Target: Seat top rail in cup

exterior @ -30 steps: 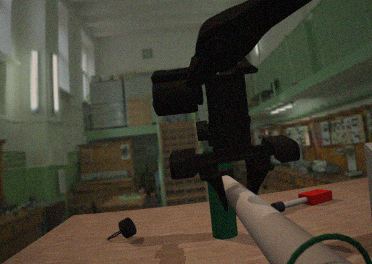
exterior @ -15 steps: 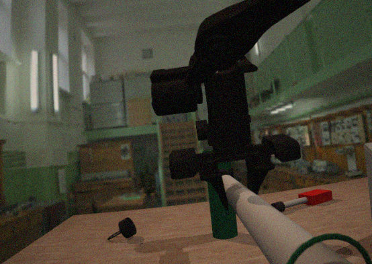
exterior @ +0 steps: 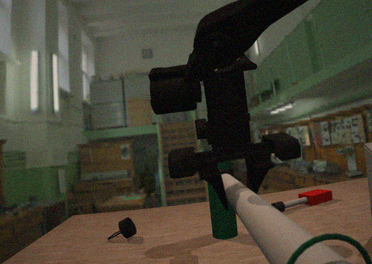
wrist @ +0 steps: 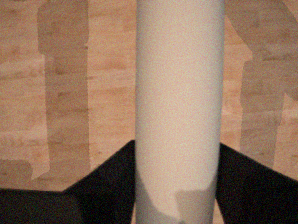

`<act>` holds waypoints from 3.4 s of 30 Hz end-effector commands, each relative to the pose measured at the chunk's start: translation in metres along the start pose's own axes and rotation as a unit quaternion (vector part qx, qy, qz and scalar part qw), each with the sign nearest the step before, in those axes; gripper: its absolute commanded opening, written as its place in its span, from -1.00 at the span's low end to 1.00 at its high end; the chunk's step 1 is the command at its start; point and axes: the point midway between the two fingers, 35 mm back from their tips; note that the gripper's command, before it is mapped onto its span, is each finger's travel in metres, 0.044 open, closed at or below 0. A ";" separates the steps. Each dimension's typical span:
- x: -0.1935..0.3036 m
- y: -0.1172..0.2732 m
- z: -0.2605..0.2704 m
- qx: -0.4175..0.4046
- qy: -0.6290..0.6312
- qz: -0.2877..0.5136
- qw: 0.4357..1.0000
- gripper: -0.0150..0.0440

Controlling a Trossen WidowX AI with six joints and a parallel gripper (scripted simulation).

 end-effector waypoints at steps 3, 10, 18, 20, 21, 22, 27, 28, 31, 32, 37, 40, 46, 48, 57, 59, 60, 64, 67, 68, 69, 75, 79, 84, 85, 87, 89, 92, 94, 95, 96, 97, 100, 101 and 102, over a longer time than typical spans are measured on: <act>0.005 0.007 0.003 -0.009 0.000 0.003 1.000 -0.49; 0.007 0.009 0.003 -0.009 0.000 0.003 1.000 -0.49; 0.009 0.010 0.004 -0.009 0.000 0.003 1.000 -0.49; 0.010 0.010 0.004 -0.009 0.000 0.003 1.000 -0.49; 0.010 0.010 0.004 -0.009 0.000 0.003 1.000 -0.49; 0.010 0.011 0.004 -0.009 0.000 0.003 1.000 -0.49; 0.007 0.009 0.003 -0.008 0.000 0.002 1.000 -0.49; 0.006 0.009 0.003 -0.007 0.000 0.002 1.000 -0.49; 0.001 0.007 0.003 -0.006 0.000 0.001 1.000 -0.49; 0.000 0.006 0.002 -0.005 0.000 0.001 1.000 -0.49; -0.007 0.003 0.001 -0.003 0.000 0.000 1.000 -0.49; -0.011 0.001 0.001 -0.001 0.000 0.000 1.000 -0.49; -0.012 0.001 0.001 -0.001 0.000 0.000 1.000 -0.49; -0.012 0.001 0.001 -0.001 0.000 0.000 1.000 -0.49; -0.012 0.001 0.001 -0.001 0.000 0.000 1.000 -0.49; -0.012 0.001 0.001 -0.001 0.000 0.000 1.000 -0.49; -0.012 0.001 0.001 -0.001 0.000 0.000 1.000 -0.49; -0.012 0.001 0.001 -0.001 0.000 0.000 1.000 -0.49; -0.012 0.001 0.001 -0.001 0.000 0.000 1.000 -0.49; -0.012 0.001 0.001 -0.001 0.000 0.000 1.000 -0.49; -0.012 0.001 0.001 -0.001 0.000 0.000 1.000 -0.49; -0.012 0.001 0.001 -0.001 0.000 0.000 1.000 -0.49; -0.012 0.001 0.001 -0.001 0.000 0.000 1.000 -0.49; -0.009 0.000 0.001 0.000 0.001 0.003 1.000 -0.49; -0.008 0.000 0.001 0.000 0.001 0.005 1.000 -0.49; -0.006 -0.001 0.001 0.000 0.002 0.007 1.000 -0.49; -0.006 -0.001 0.001 0.000 0.002 0.007 1.000 -0.49; -0.006 -0.001 0.001 0.000 0.002 0.007 1.000 -0.49; -0.006 -0.001 0.001 0.000 0.001 0.007 1.000 -0.49; -0.006 -0.001 0.001 0.000 0.001 0.007 1.000 -0.49; -0.006 -0.001 0.001 0.000 0.001 0.007 1.000 -0.49; -0.007 0.000 0.001 0.000 0.001 0.007 1.000 -0.49; -0.007 0.000 0.001 0.000 0.001 0.007 1.000 -0.49; -0.007 0.000 0.001 0.000 0.001 0.007 1.000 -0.49; -0.007 0.000 0.001 0.000 0.001 0.007 1.000 -0.49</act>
Point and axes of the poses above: the point midway between the two fingers, 35 mm back from their tips, its own y axis back along the fingers, its own z axis across the jaws, x = y × z
